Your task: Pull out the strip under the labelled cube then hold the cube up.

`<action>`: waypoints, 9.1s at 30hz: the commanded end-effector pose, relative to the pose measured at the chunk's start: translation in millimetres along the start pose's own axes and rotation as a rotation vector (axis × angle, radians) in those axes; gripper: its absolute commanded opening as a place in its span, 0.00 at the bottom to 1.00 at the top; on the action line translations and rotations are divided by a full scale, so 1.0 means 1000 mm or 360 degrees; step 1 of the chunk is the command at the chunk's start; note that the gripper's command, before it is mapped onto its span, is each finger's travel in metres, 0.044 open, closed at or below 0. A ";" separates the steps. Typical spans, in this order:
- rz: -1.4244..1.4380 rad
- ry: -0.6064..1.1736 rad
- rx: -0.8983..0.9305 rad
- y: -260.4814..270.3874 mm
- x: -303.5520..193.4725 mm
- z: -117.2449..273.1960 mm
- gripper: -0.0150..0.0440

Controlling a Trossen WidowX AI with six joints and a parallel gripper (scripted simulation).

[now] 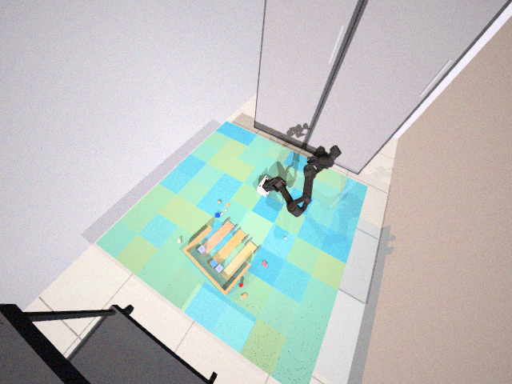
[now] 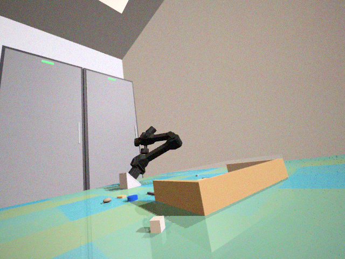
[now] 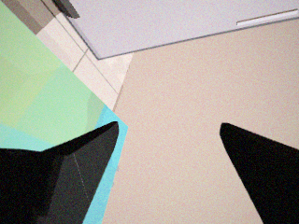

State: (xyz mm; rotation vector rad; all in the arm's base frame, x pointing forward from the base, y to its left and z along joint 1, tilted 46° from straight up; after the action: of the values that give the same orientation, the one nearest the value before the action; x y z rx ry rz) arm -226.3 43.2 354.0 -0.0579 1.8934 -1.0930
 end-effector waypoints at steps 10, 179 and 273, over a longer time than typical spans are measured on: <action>-0.0261 -0.0551 -0.0349 -0.042 0.062 0.033 0.93; 0.2842 -0.2333 0.0942 0.363 -0.022 0.605 0.25; 0.2839 -0.2323 0.0941 0.338 0.023 0.507 0.25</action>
State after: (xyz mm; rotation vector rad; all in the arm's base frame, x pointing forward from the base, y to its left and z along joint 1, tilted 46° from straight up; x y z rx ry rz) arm 262.6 -102.4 8.9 0.7744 -0.1455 -0.0211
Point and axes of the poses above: the point midway between the two fingers, 35 mm back from their tips, its own z axis back along the fingers, its own y axis across the jaws, x = y × z, the point moved 5 cm from there along z, back along the fingers, and after that the axes turned 15 degrees about z, right-handed, at the moved point
